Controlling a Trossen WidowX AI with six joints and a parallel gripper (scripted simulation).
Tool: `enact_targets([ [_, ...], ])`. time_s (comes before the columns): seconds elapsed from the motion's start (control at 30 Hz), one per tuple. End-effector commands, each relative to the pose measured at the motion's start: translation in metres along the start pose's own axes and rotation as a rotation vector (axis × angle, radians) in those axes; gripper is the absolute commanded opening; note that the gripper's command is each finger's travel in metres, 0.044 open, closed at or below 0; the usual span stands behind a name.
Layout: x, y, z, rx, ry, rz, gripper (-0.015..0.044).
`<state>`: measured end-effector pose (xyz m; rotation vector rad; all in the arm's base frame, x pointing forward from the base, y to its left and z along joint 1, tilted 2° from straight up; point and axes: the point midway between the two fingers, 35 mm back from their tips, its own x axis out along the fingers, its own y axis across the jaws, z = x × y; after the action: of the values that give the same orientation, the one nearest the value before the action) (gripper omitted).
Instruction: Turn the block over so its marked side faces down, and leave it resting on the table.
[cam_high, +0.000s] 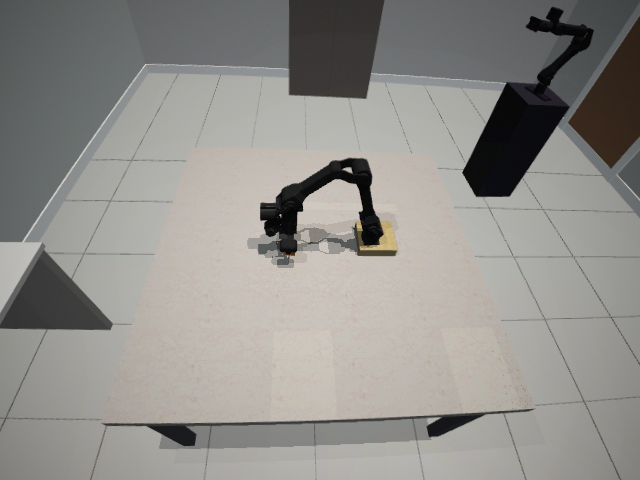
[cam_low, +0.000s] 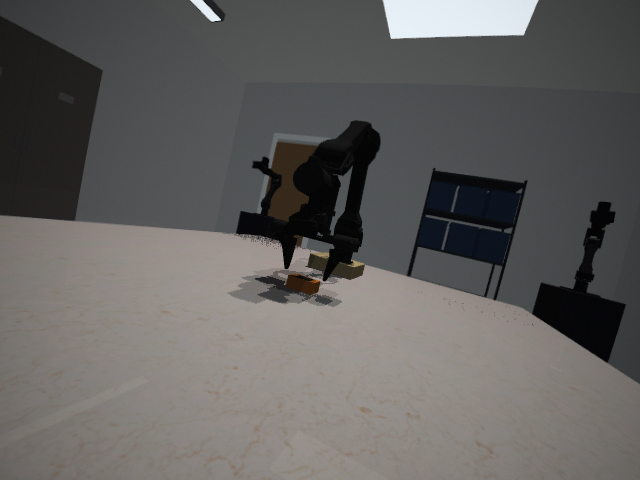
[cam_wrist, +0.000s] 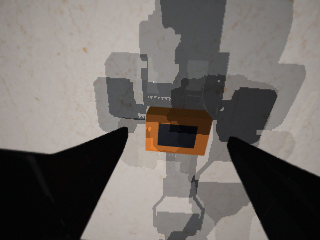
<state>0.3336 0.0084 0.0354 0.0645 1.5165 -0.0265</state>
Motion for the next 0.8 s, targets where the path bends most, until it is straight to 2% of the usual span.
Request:
enact_targets([
  [0.0, 0.013, 0.000, -0.003, -0.005, 0.020, 0.003, 0.0440],
  [0.37, 0.024, 0.000, -0.004, -0.005, 0.020, 0.003, 0.0440],
  [0.57, 0.024, 0.000, -0.004, -0.005, 0.020, 0.003, 0.0282],
  [0.77, 0.024, 0.000, -0.004, -0.005, 0.020, 0.003, 0.0242],
])
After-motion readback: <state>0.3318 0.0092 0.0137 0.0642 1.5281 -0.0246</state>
